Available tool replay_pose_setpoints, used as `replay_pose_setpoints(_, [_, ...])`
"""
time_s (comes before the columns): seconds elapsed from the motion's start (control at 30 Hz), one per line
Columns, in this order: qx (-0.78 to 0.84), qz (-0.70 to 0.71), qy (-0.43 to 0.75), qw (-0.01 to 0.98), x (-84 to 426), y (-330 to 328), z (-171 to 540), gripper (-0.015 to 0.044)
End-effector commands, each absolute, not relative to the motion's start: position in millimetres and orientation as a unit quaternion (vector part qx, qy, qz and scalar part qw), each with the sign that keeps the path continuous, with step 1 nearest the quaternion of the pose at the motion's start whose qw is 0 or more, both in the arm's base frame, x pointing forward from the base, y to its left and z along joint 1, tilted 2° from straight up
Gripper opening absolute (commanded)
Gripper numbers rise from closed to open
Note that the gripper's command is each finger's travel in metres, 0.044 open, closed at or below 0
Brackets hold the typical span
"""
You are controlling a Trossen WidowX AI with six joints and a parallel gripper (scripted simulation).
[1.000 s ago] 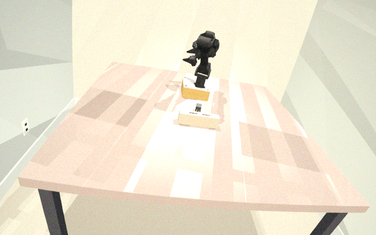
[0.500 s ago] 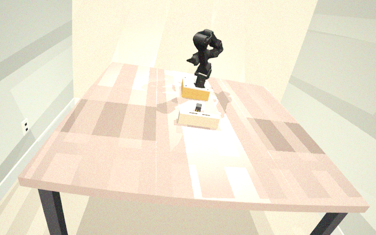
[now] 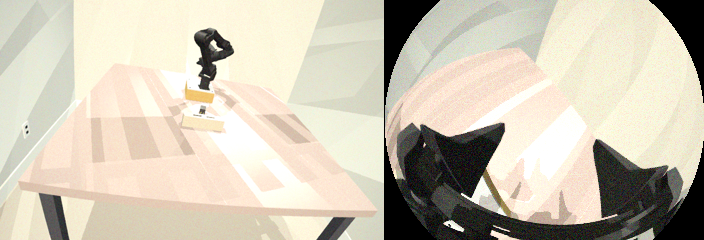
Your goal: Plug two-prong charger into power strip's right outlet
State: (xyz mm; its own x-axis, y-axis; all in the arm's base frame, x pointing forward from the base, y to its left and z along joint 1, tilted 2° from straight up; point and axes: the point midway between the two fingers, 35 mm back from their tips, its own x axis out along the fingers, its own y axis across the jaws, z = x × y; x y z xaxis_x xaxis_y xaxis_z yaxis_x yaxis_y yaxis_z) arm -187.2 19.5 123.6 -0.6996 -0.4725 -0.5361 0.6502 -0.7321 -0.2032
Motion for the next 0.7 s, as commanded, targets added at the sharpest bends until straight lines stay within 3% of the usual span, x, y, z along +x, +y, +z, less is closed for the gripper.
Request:
replay_pose_setpoints(0.0, [0.247,-0.907,0.183,0.29,-187,30,123,0.044])
replay_pose_setpoints(0.67, [0.327,-0.931,0.075,0.146,-170,86,112,0.044])
